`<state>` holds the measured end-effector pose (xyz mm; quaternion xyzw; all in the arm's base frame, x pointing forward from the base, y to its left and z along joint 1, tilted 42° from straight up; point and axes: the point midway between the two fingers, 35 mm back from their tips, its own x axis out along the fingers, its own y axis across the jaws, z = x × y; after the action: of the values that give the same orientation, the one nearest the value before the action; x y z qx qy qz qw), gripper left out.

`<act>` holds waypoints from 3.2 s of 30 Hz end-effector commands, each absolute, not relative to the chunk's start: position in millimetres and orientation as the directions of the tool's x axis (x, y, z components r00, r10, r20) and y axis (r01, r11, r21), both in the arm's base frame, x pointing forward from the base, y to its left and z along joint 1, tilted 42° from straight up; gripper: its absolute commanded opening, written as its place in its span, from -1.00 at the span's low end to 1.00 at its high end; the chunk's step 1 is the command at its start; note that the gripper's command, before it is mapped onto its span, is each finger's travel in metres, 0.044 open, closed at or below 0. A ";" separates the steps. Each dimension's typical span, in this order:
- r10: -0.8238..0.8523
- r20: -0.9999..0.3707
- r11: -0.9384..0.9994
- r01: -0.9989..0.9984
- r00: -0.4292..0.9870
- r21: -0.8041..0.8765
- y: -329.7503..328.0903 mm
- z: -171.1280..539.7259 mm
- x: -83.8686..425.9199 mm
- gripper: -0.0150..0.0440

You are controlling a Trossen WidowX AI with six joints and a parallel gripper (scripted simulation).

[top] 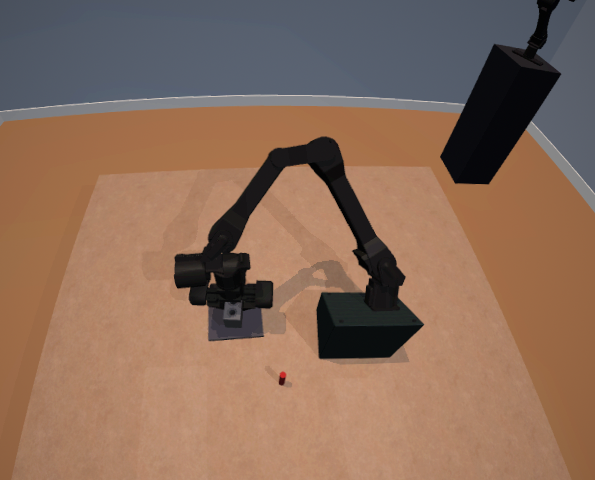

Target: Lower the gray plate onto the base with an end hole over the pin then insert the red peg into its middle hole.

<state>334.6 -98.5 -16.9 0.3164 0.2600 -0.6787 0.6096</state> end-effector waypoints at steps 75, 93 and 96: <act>-0.662 -0.748 -0.120 0.992 -0.049 0.041 -108.9 -24.9 339.8 1.00; -0.660 -0.750 -0.093 0.996 -0.052 0.013 -33.9 35.5 341.2 1.00; -0.646 -0.762 0.011 0.997 -0.048 -0.072 6.3 4.3 323.7 1.00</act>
<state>341.2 -32.4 32.6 0.3068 0.2751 -0.6687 0.6189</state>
